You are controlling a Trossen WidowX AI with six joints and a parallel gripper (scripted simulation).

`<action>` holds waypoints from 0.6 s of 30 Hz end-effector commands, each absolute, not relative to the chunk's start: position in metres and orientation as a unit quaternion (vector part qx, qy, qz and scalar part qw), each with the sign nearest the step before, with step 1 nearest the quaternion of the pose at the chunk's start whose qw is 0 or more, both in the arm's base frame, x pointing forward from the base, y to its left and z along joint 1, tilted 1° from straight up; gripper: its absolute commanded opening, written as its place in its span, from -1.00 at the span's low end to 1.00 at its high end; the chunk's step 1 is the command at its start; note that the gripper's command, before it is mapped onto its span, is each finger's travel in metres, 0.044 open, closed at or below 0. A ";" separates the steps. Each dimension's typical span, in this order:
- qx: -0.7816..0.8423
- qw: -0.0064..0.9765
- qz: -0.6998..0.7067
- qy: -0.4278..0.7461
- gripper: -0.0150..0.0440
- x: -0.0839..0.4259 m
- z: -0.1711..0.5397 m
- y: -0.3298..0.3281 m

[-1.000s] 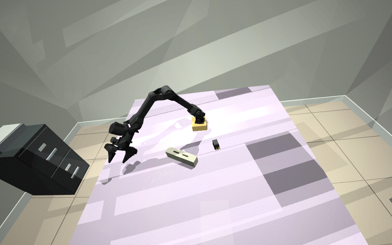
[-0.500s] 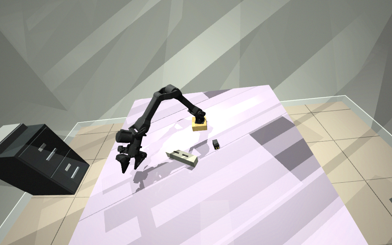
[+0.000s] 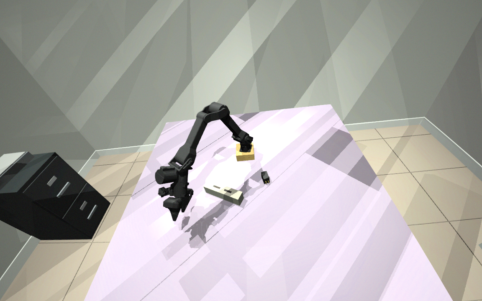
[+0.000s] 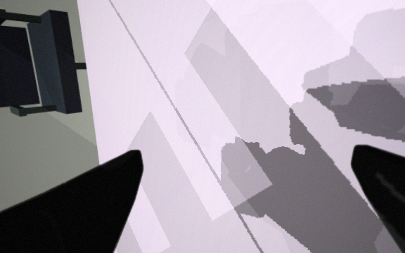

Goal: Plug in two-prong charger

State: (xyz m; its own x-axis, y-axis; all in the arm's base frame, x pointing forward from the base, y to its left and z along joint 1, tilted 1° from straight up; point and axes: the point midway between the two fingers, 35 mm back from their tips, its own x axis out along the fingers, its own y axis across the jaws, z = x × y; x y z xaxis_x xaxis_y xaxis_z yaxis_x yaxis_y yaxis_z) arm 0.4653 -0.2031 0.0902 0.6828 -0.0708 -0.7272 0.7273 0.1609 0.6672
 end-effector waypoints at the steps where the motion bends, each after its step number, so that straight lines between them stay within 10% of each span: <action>1: 0.561 0.720 -0.272 0.304 1.00 0.464 0.092 -0.183; 18: 0.464 0.754 -0.217 0.411 1.00 0.450 0.084 -0.092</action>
